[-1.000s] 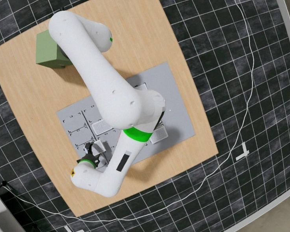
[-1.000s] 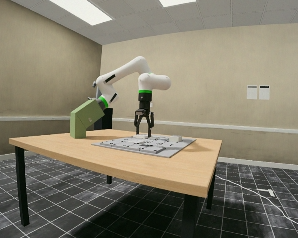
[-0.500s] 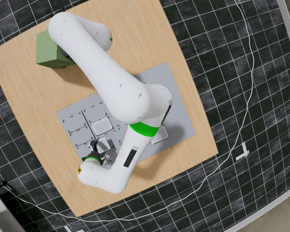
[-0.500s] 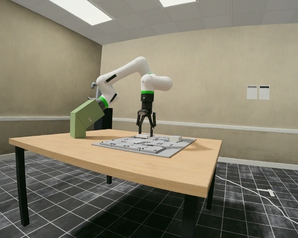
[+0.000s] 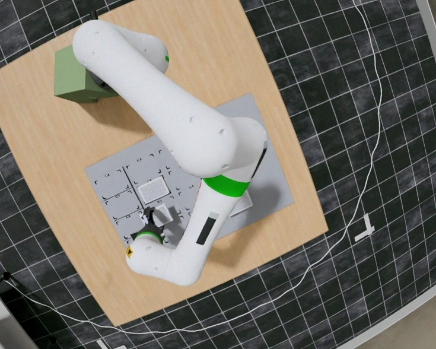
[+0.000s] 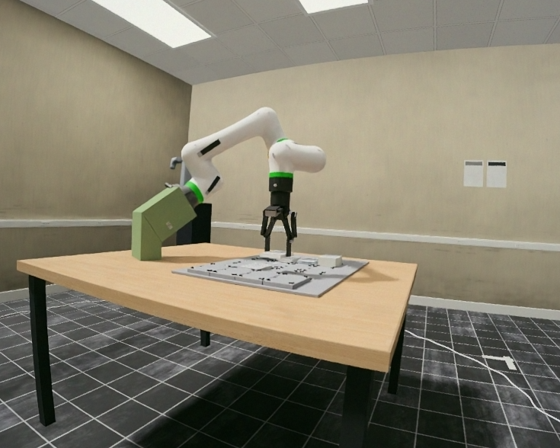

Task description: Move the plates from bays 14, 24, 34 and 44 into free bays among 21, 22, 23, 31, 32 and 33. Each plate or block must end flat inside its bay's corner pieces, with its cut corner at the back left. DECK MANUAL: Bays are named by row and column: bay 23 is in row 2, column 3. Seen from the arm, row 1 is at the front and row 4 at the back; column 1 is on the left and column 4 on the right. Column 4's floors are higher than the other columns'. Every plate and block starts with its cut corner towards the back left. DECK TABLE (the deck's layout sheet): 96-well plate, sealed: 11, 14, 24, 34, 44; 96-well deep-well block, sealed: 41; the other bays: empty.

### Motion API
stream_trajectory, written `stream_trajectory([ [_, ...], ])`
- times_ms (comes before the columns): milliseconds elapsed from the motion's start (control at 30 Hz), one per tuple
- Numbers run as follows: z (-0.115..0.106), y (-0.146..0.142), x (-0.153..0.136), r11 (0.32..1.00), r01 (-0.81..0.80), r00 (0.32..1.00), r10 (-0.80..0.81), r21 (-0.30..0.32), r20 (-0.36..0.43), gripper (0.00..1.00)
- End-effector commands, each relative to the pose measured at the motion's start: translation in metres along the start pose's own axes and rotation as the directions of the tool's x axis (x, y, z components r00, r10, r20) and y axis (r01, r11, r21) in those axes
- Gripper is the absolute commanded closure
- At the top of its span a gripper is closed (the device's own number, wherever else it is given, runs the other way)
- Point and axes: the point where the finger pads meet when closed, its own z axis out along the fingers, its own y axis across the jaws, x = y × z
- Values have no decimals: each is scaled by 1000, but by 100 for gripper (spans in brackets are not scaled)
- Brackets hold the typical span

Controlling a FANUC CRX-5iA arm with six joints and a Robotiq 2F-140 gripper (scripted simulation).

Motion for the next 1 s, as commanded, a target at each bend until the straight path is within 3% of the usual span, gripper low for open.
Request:
stream_trajectory([
  [0, -1, -1, -7, 1000, 0, 1000, 0, 1, -2, 90],
  [967, -1, -1, -74, 1000, 0, 1000, 0, 1, -2, 90],
])
